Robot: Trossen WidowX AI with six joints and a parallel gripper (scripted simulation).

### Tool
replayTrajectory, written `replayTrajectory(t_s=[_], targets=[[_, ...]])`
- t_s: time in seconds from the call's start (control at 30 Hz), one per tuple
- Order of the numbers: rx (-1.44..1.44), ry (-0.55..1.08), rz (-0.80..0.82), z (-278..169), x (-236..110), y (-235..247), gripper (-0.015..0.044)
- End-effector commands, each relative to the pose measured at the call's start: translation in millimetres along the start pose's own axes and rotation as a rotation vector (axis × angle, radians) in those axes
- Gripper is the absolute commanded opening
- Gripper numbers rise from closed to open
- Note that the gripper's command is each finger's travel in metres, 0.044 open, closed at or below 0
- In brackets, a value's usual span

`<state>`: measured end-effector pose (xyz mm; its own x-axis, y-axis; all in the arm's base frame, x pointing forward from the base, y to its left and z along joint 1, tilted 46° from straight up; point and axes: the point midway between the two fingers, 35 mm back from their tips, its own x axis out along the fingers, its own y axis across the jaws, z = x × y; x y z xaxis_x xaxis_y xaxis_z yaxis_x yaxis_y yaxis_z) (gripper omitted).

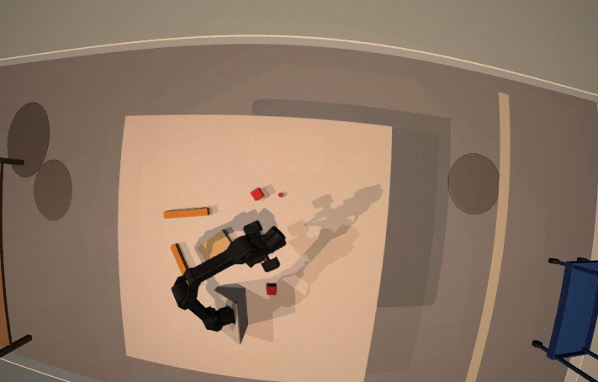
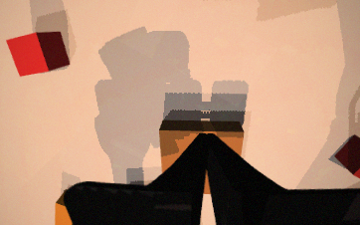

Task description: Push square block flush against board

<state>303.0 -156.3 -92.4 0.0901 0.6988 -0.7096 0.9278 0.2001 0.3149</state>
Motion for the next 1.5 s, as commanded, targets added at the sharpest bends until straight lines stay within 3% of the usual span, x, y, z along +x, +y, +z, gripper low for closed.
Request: replayTrajectory(t_s=[0.0,0.27,1.47], targets=[[-0.005,-0.002,-0.003,0.1,-0.6,-0.3,0.0000],[-0.050,-0.001,-0.001,-2.5,2.1,3.2,0.0000],[-1.283,-0.001,-0.002,-78.9,56.0,66.3,0.0000]])
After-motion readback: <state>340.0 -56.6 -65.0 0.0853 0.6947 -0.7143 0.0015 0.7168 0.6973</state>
